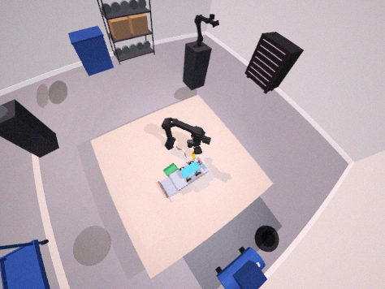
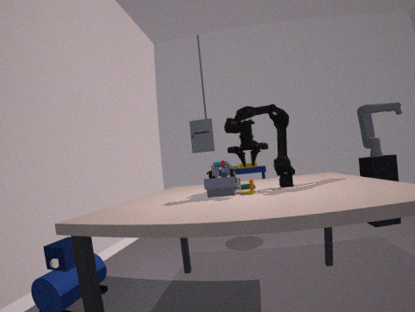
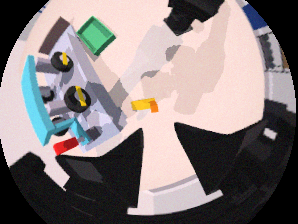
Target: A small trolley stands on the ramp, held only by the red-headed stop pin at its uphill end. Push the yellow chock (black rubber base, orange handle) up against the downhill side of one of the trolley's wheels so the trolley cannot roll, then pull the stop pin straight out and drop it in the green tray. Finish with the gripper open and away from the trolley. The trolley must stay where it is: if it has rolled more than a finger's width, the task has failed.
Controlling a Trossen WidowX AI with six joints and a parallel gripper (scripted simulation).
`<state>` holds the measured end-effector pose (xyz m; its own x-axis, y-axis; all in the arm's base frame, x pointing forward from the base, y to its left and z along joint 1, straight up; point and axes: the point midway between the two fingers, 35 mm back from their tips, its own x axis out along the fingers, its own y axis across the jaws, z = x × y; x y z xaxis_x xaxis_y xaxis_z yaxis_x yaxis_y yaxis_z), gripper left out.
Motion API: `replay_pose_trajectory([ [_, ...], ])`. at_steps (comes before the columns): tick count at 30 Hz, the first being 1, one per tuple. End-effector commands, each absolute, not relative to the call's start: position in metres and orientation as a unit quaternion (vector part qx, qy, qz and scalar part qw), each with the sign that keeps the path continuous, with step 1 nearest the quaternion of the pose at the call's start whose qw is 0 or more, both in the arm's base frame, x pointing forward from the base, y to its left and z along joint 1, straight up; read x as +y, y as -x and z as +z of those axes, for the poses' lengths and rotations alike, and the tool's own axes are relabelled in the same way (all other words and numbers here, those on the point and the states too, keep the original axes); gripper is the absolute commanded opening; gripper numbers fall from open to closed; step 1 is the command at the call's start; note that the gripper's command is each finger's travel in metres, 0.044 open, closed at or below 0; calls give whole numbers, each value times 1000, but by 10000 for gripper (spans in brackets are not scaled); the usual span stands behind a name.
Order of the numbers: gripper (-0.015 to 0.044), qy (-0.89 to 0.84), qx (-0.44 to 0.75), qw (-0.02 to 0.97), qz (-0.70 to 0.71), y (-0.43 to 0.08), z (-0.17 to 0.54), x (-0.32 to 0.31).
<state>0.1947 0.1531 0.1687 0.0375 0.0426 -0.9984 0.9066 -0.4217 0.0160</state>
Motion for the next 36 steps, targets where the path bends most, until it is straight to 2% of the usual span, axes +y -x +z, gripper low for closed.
replay_pose_trajectory([
  [1,190,-605,379,378,-589,-192,165,150],
  [36,190,-605,379,378,-589,-193,101,151],
])
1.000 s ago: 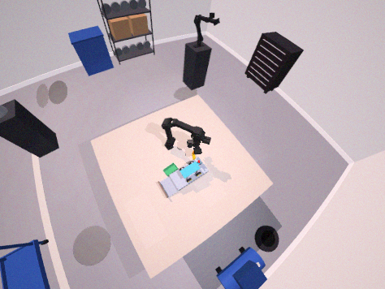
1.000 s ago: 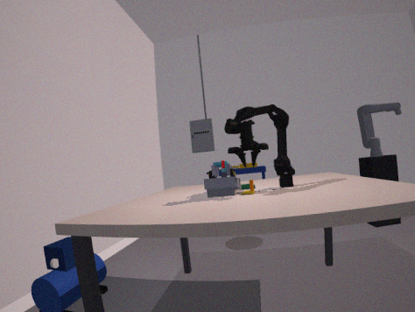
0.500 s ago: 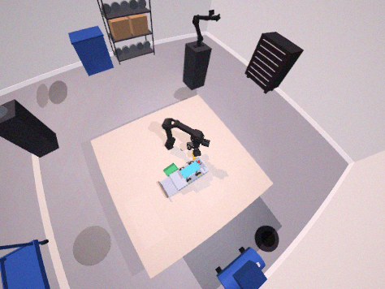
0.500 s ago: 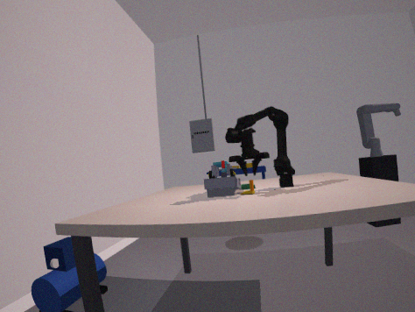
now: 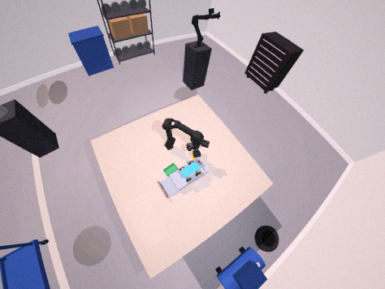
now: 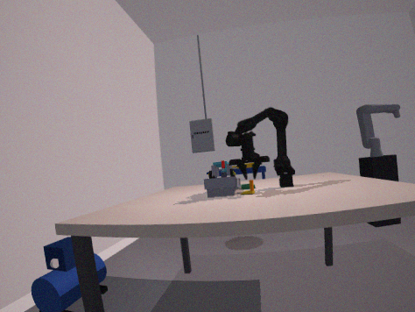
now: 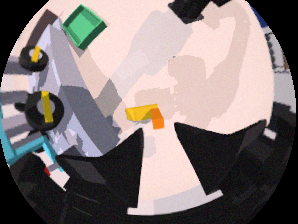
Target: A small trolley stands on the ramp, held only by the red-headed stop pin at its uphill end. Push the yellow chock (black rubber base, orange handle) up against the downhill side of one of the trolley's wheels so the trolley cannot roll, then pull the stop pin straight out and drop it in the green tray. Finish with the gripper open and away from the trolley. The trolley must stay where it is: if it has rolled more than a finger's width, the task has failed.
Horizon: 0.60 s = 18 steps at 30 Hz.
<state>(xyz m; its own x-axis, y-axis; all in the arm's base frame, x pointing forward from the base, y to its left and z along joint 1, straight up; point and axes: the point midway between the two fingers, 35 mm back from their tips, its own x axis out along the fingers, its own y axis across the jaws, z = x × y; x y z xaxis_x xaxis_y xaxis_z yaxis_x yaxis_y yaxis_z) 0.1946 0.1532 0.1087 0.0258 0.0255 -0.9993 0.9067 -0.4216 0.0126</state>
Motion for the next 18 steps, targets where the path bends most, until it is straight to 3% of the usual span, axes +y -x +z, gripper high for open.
replay_pose_trajectory([
  [1,190,-605,379,378,-589,-193,99,151],
  [18,190,-605,379,378,-589,-193,90,151],
])
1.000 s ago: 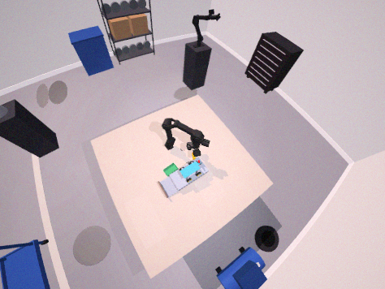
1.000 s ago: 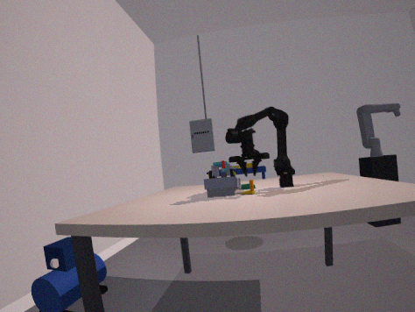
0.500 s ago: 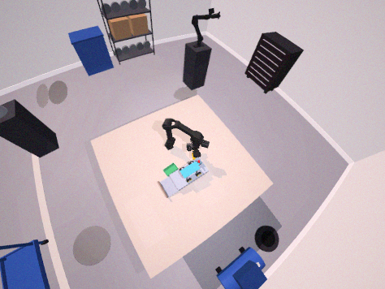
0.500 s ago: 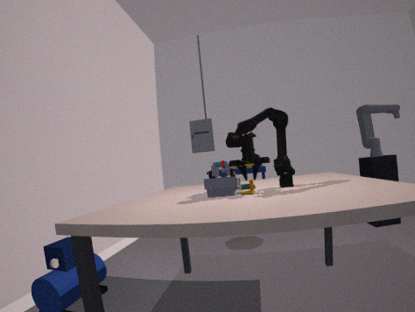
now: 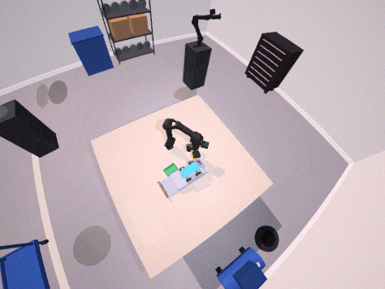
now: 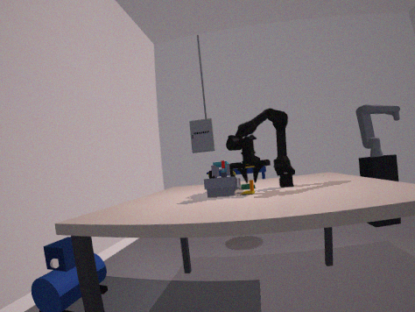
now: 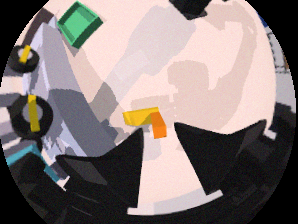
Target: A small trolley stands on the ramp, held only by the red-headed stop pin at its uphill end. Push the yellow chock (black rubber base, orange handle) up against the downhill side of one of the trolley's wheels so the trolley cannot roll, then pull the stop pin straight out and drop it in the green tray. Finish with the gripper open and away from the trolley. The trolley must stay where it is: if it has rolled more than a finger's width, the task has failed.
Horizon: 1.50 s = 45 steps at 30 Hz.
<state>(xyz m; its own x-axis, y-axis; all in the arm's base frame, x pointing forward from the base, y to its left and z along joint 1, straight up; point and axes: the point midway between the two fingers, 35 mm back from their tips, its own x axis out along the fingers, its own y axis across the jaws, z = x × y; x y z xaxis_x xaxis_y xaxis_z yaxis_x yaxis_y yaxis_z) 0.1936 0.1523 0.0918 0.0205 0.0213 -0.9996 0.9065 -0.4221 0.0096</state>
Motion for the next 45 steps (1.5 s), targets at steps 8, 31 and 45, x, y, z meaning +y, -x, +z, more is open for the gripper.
replay_pose_trajectory([
  [8,190,-605,379,378,-589,-194,78,151],
  [31,45,-607,383,378,-585,-194,68,153],
  [45,0,-605,379,378,-589,-190,95,150],
])
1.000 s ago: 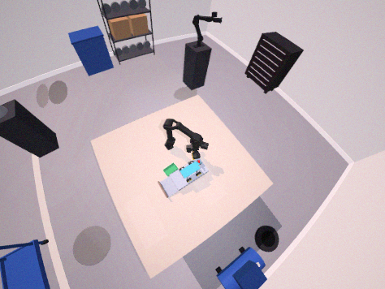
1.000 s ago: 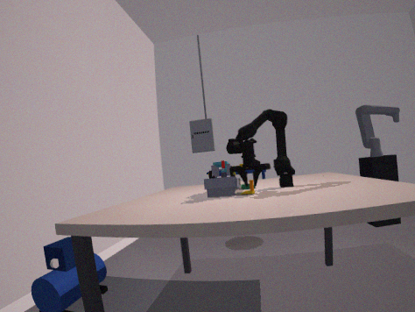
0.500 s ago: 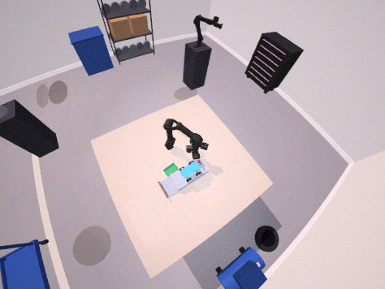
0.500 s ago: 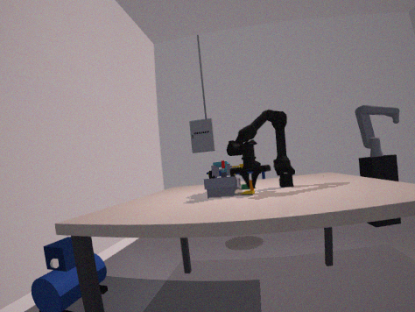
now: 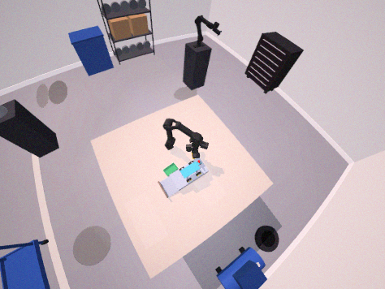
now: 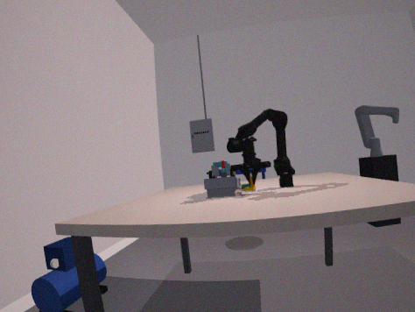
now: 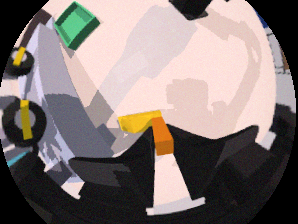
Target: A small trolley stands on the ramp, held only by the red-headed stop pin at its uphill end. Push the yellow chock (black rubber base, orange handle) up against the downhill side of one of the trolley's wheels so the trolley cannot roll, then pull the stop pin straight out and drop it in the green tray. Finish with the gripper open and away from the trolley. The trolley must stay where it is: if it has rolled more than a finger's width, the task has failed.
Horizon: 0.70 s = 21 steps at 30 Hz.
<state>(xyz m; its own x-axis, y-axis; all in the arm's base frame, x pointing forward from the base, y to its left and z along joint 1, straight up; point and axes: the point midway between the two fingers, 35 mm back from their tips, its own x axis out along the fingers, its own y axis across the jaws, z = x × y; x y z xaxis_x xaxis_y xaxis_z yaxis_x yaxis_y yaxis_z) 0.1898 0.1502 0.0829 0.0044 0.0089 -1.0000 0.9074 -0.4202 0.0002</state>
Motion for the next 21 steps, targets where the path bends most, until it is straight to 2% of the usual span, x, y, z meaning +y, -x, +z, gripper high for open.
replay_pose_trajectory([
  [1,0,-605,379,378,-589,-190,99,150],
  [21,0,-605,379,378,-589,-187,159,149],
])
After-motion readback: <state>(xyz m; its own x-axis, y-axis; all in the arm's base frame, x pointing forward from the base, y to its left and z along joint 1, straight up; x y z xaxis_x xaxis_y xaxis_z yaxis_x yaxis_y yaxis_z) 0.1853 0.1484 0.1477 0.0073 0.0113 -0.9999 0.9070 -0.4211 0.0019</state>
